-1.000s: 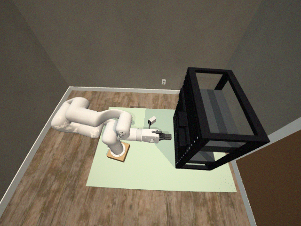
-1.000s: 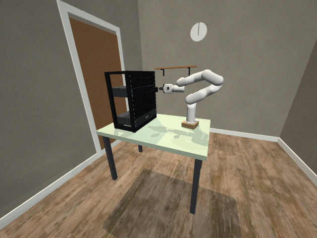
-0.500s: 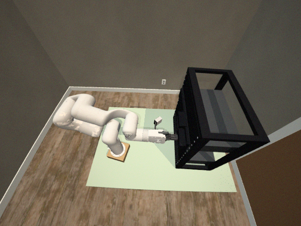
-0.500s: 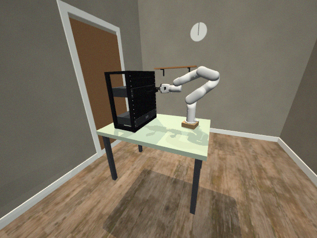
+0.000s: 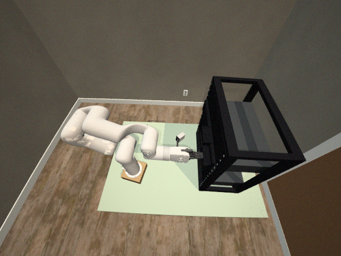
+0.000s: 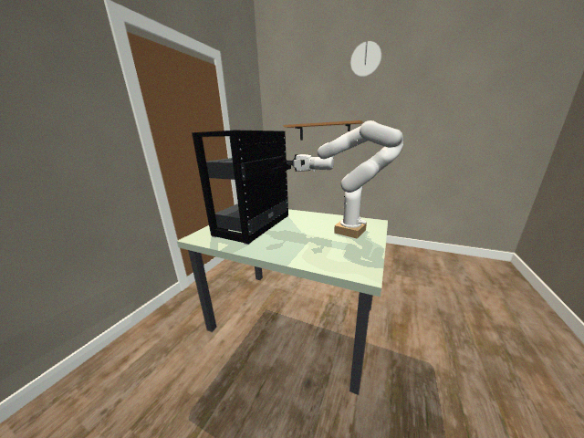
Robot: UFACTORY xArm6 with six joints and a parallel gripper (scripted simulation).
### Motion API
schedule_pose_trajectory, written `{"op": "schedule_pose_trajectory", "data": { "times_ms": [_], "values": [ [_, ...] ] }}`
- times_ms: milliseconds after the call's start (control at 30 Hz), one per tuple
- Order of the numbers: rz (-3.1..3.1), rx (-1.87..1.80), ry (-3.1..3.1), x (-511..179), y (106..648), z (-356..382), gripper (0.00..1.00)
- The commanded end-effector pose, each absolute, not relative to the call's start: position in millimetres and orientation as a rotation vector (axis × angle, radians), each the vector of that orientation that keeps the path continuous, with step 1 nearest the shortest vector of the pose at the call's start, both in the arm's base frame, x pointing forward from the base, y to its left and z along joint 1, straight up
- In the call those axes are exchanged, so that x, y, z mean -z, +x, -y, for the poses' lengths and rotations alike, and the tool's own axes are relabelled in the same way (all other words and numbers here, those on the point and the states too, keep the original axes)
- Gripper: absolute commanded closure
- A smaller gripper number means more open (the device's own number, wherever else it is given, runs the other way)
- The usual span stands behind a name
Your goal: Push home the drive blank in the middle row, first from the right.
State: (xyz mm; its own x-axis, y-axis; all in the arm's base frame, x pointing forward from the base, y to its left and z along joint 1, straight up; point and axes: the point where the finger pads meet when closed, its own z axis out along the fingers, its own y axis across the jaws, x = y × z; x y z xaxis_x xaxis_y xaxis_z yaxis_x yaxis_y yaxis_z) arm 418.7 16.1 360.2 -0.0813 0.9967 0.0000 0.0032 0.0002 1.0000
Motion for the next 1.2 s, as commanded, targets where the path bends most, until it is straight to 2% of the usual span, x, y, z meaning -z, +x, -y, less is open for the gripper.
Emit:
{"op": "schedule_pose_trajectory", "data": {
  "times_ms": [0,1167],
  "values": [
    [-1.269,-1.269,1.169,-362,421,-16,1.0],
    [-1.269,-1.269,1.169,-362,440,-18,1.0]
  ]
}}
